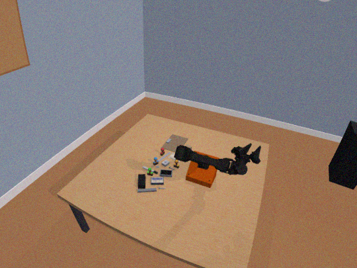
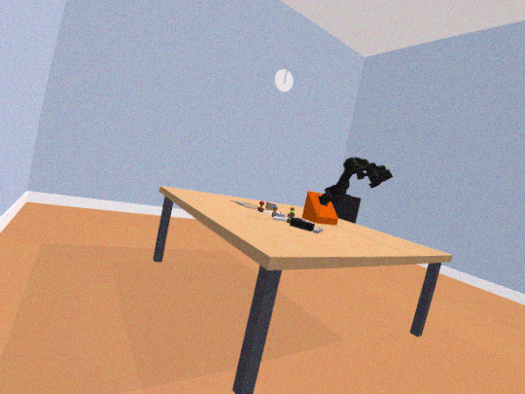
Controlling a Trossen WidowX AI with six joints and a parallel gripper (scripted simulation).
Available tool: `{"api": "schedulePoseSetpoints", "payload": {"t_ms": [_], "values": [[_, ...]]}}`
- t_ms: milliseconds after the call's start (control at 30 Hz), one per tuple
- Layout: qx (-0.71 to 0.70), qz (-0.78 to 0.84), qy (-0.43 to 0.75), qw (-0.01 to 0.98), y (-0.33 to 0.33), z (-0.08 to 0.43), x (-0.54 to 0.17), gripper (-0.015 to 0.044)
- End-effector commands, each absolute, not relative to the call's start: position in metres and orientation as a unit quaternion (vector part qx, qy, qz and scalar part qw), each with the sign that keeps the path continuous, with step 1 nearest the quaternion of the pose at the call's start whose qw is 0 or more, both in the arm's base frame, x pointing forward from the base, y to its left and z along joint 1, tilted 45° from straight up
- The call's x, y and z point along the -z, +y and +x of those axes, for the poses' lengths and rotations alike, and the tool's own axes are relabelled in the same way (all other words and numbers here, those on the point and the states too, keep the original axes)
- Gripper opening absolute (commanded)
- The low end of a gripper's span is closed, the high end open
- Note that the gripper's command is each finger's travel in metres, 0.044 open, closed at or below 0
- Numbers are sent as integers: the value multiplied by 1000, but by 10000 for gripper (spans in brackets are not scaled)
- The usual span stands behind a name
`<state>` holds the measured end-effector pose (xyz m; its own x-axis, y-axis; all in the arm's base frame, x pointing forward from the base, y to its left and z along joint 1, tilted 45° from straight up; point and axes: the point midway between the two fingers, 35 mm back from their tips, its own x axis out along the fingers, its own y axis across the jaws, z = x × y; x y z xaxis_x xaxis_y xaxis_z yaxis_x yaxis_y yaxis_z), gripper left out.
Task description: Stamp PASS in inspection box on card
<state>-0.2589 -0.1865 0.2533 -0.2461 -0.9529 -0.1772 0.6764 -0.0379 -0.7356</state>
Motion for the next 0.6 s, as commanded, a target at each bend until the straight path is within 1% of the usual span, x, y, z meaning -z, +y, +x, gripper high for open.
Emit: {"api": "schedulePoseSetpoints", "payload": {"t_ms": [0, 67, 200, 300, 367, 567], "values": [[694, -185, 370, 589, -189, -258, -253, 374], [681, -178, 353, 616, -206, -248, -251, 321], [634, -152, 306, 693, -254, -212, -244, 216], [591, -128, 277, 747, -285, -178, -239, 210], [569, -139, 290, 757, -301, -161, -233, 210], [465, -73, 242, 848, -344, -75, -220, 210]]}}
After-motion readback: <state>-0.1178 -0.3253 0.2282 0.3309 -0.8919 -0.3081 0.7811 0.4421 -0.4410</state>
